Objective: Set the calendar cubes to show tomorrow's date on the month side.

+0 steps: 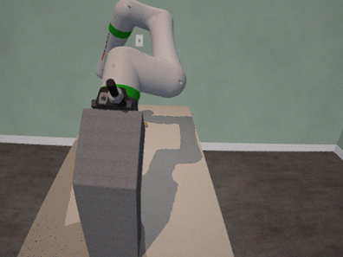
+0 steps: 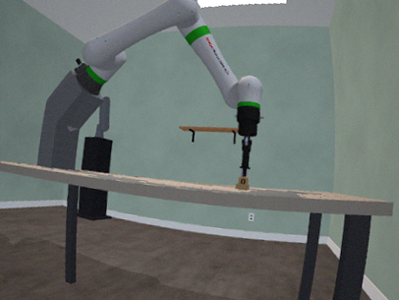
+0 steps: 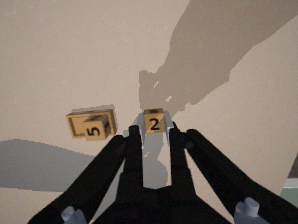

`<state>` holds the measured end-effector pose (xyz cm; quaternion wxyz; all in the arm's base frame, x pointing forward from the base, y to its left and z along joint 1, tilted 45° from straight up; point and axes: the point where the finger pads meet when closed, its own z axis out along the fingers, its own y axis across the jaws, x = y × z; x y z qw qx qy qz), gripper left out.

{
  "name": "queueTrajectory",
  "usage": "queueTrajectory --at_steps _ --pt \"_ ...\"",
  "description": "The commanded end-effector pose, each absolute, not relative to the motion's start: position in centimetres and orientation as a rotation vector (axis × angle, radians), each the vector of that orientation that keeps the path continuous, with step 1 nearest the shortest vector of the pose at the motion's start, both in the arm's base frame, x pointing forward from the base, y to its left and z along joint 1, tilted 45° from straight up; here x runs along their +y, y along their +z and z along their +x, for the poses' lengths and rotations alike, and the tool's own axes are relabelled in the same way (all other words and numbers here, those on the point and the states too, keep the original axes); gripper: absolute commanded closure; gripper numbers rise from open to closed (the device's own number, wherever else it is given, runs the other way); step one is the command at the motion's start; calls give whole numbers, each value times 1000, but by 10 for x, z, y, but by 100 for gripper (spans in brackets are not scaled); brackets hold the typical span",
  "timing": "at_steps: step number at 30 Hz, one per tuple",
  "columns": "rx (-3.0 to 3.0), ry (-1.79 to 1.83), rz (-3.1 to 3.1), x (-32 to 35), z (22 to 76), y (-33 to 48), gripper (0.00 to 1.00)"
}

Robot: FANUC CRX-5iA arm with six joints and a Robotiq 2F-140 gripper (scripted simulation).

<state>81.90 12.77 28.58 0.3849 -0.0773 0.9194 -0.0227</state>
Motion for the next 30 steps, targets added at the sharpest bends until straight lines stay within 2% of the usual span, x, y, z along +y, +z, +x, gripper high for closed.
queueTrajectory --at_steps 1,12,22,30 --pt "2342 -58 -197 128 819 286 75" --pt "2342 -58 -197 128 819 286 75" --pt "2342 -58 -197 128 819 286 66" --pt "2342 -58 -197 128 819 286 64"
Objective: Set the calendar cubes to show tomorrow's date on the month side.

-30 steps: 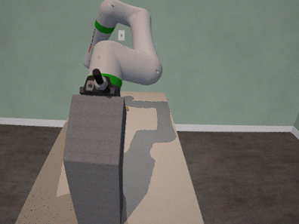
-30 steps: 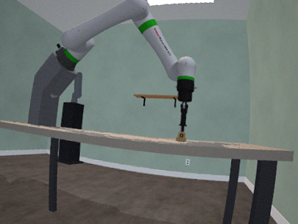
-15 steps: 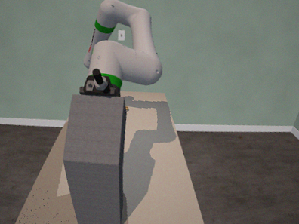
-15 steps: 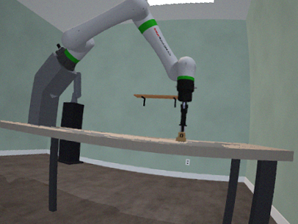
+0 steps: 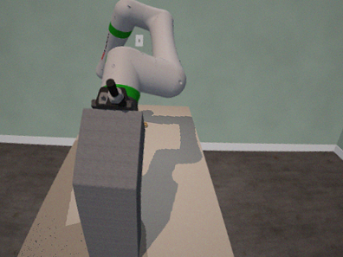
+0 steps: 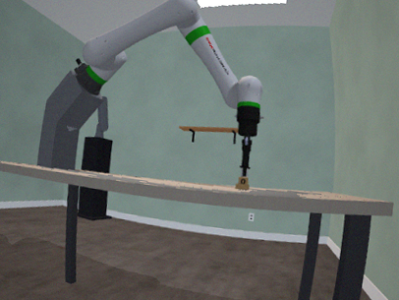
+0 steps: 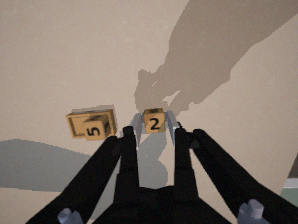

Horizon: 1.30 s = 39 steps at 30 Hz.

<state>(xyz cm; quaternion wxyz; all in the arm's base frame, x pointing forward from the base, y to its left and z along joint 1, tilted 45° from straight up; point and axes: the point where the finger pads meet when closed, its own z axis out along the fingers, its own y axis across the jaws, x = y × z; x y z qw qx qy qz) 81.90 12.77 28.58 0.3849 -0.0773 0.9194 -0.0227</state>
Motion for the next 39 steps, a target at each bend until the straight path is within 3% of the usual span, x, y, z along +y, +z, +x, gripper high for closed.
queueTrajectory --at_steps 1,13,39 --pt "2342 -58 -197 128 819 286 64" --pt "2342 -58 -197 128 815 290 64" --pt "2342 -58 -197 126 755 349 64"
